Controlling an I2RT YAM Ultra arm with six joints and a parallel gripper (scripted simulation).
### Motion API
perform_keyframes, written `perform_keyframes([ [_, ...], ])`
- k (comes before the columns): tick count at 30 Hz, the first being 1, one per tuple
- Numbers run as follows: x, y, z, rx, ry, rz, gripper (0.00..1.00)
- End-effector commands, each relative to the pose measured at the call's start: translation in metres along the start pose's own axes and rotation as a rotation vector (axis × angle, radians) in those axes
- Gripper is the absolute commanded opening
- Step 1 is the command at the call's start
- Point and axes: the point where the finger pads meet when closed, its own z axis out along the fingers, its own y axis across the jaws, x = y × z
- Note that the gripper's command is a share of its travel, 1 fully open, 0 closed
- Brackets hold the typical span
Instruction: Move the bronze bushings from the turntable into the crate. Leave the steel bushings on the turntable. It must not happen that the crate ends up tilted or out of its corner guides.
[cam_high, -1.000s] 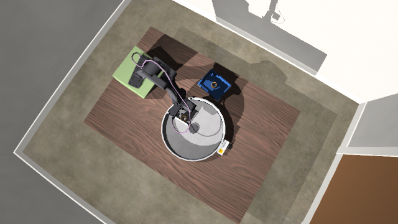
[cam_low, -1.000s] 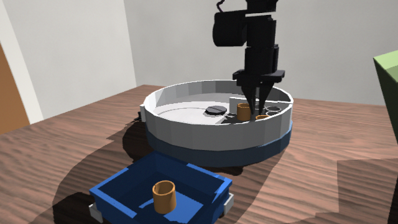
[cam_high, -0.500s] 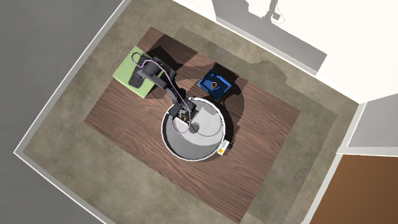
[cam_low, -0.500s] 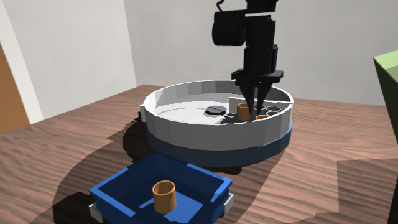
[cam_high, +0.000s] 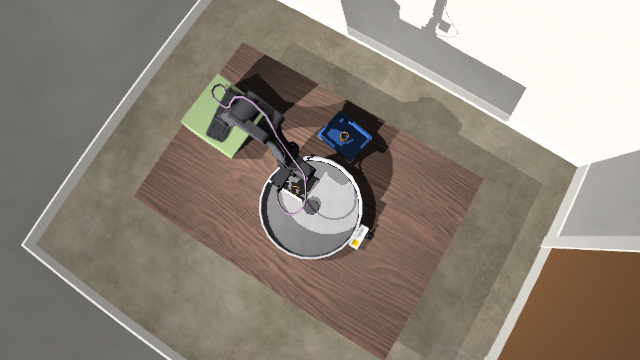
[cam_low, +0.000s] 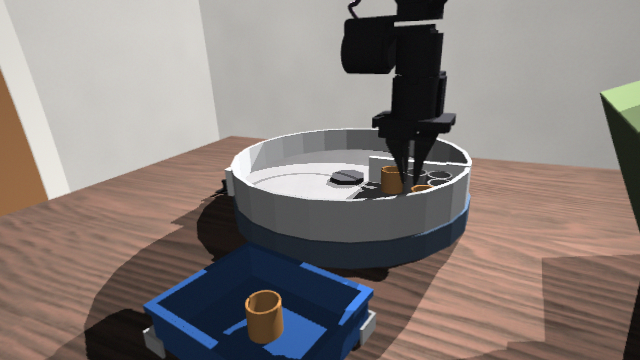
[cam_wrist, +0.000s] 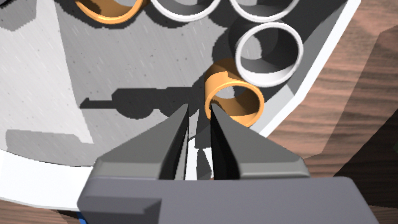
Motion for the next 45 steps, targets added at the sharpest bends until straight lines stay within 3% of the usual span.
perform_keyframes([
  [1, 0.000, -0.013, 0.004, 0.029, -0.008, -0.003, 0.15],
  [15, 0.001, -0.012, 0.004, 0.027, -0.008, -0.003, 0.15],
  [23, 0.003, -0.012, 0.002, -0.002, -0.008, -0.002, 0.15],
  [26, 0.000, 0.001, -0.001, -0.030, -0.012, 0.001, 0.15],
  [29, 0.001, -0.004, -0.001, -0.010, -0.011, 0.002, 0.15],
  [45, 0.001, -0.004, -0.001, -0.009, -0.010, 0.002, 0.15],
])
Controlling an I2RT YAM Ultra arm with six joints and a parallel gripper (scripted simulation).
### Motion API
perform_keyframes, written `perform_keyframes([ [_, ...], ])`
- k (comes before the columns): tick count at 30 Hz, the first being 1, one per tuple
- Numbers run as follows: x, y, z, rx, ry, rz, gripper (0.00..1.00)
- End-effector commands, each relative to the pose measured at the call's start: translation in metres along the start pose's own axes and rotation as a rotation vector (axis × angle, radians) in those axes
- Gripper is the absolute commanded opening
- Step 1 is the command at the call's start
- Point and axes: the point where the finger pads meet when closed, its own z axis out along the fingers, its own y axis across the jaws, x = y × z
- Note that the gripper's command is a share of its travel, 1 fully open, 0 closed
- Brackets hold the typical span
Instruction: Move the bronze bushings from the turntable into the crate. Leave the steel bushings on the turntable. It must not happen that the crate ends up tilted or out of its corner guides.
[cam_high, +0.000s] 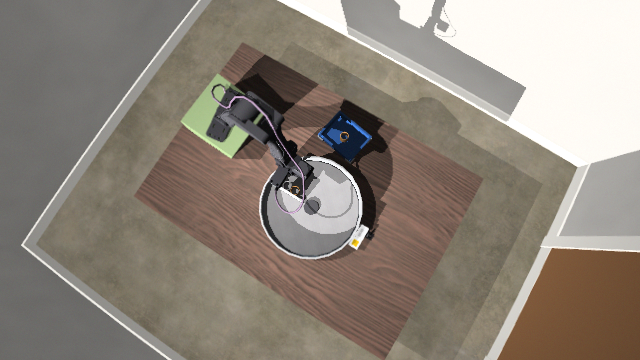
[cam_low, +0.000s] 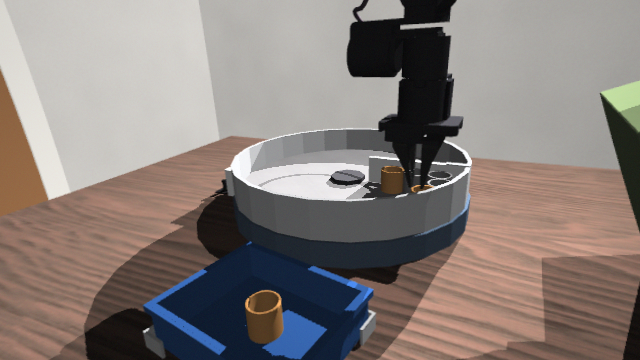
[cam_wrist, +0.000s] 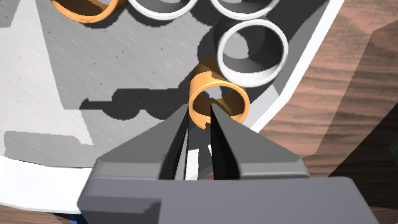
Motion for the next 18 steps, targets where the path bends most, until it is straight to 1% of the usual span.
perform_keyframes([
  [1, -0.0010, 0.0063, -0.0048, -0.015, -0.012, 0.003, 0.15],
  [13, -0.0011, 0.0066, -0.0049, -0.016, -0.012, 0.003, 0.15],
  [15, -0.0017, 0.0127, -0.0069, -0.026, -0.013, 0.004, 0.15],
  [18, -0.0020, 0.0134, -0.0073, -0.026, -0.013, 0.004, 0.15],
])
